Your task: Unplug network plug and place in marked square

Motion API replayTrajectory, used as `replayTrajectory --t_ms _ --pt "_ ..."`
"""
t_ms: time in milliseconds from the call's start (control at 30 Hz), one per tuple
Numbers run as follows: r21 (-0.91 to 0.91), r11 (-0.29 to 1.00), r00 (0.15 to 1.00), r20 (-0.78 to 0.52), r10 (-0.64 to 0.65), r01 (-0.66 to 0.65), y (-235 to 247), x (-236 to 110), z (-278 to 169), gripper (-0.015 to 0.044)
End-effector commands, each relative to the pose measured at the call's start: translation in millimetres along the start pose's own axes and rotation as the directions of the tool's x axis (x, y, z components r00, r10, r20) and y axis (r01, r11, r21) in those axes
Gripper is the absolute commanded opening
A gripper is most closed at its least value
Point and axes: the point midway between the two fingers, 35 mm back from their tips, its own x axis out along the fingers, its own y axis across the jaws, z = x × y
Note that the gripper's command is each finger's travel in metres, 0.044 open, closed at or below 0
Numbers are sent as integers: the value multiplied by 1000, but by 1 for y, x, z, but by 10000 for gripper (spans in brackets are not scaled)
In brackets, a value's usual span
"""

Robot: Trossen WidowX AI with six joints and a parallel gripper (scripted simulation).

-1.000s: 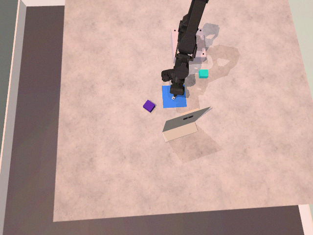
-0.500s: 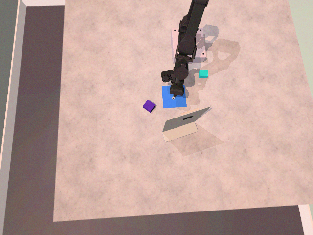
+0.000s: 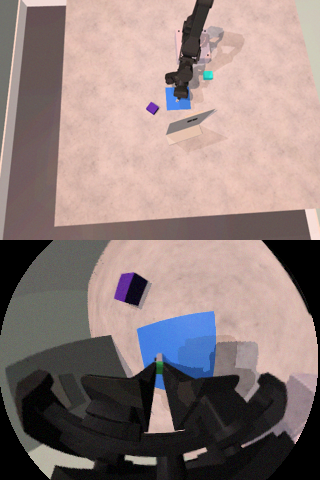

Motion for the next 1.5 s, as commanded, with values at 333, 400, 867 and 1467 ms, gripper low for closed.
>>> replayTrajectory --t_ms 333,400,867,1467 --pt "0 1000 1000 0 0 0 0 0 0 156" --pt "0 1000 1000 0 0 0 0 -1 0 156" --pt "2 1000 1000 1 -2 2 0 -12 1 156" --pt "4 1000 1000 3 -3 3 0 -26 1 156"
